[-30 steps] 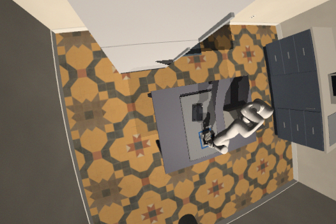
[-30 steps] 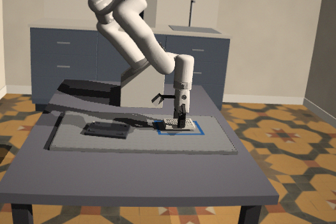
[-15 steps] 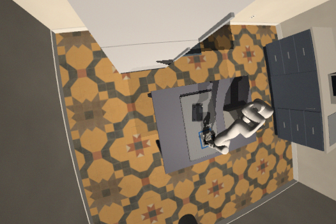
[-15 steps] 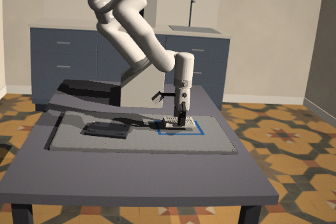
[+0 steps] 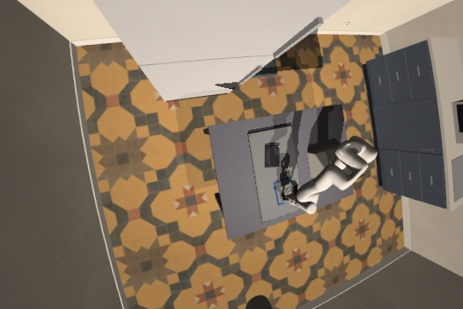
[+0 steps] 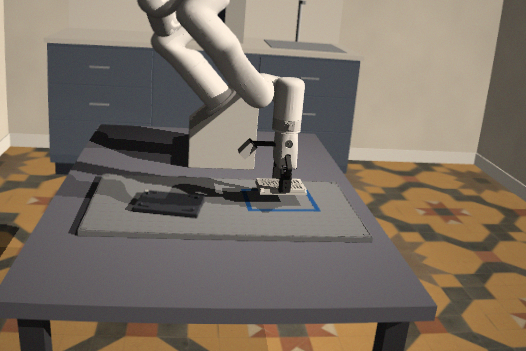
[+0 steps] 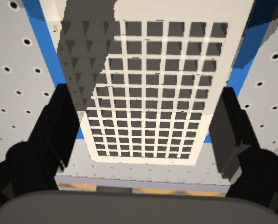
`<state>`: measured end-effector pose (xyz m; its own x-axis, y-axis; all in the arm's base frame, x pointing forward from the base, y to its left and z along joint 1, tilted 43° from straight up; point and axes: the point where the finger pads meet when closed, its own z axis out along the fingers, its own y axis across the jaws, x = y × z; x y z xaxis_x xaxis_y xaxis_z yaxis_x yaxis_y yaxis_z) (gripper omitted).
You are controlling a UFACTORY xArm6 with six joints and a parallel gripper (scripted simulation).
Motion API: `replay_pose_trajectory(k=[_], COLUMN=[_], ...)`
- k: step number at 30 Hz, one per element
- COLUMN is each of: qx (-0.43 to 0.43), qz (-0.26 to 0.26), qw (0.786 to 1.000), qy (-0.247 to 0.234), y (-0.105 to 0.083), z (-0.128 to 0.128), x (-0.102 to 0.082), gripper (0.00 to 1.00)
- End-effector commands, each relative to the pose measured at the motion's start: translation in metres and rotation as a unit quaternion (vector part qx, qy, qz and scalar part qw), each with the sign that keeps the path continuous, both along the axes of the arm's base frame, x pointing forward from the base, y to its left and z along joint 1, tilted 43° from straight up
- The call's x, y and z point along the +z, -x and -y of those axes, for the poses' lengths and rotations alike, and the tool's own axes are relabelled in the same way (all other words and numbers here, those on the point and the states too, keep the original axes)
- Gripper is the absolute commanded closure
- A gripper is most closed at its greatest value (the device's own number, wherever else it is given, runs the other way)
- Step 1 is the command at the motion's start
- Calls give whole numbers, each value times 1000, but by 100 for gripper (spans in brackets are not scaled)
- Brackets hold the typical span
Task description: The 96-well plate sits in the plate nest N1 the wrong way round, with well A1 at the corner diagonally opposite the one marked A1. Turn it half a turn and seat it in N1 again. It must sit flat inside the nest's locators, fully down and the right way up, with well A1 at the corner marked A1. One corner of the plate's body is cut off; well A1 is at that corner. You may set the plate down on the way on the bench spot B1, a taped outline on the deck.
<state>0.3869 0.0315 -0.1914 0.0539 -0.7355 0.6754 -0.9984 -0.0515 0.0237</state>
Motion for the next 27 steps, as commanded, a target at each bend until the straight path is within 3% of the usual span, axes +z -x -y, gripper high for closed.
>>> replay_pose_trajectory(k=[1,27], qx=[0,0], qz=[1,1], qw=[1000,1000], qy=[-1,-1], y=[-1,0], z=[-4,-31], x=[4,33], gripper=[100,100])
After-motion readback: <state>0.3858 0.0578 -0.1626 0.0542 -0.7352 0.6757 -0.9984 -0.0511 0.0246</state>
